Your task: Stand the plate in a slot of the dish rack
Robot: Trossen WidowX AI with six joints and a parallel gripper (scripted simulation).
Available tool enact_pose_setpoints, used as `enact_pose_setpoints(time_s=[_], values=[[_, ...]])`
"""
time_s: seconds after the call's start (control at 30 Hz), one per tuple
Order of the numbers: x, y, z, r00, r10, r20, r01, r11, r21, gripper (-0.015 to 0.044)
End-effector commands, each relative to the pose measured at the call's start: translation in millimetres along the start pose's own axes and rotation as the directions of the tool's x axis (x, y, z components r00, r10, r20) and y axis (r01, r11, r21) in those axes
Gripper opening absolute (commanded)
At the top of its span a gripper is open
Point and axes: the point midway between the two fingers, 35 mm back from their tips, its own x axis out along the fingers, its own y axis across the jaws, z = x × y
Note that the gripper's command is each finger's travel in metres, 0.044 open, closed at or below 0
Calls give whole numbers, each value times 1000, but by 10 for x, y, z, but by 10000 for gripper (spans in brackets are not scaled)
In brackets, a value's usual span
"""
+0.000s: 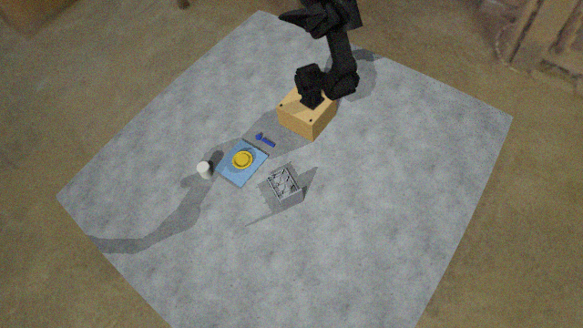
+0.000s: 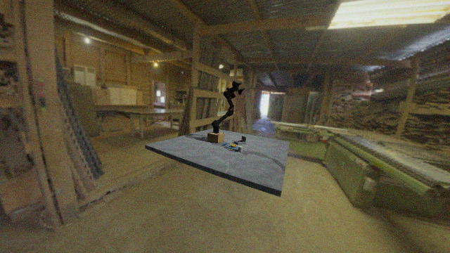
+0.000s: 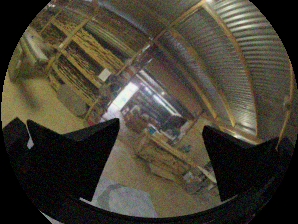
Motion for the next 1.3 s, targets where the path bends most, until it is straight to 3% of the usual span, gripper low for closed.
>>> enact_pose_setpoints(time_s=[0.0,0.6,1.27], values=[[-4,-6,5,1000,0,3,0,1000,2,400],[-375,-650,297,972,-37,231,-1,987,161,400],[-619,-1523,191,925,-154,349,18,932,362,400]])
